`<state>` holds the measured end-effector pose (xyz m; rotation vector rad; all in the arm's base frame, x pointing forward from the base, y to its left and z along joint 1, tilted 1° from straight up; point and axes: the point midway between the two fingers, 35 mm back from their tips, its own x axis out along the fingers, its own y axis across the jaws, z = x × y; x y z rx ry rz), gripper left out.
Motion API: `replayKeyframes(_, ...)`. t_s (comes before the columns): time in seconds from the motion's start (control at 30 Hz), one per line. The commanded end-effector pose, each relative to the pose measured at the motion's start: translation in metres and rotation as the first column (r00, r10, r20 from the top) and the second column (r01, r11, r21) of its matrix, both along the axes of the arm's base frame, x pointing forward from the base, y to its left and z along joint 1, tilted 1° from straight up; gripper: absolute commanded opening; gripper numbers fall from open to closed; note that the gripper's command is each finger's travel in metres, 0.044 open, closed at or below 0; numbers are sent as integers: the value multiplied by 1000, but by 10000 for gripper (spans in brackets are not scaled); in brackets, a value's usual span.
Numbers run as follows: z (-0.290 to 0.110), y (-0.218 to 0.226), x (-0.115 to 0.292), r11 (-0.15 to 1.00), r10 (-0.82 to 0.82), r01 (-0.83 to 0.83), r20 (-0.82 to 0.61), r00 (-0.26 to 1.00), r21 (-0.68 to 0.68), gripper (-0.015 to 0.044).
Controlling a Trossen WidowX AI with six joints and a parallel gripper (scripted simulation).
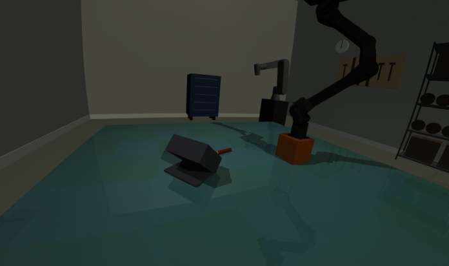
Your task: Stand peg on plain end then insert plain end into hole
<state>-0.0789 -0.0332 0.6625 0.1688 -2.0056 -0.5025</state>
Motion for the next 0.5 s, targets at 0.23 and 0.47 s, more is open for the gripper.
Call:
replayKeyframes(0.23,-10,-83,55,962,-18,82,-241,970,260,440)
replayKeyframes(0.47,-23,-123,90,917,0,157,-393,919,366,440)
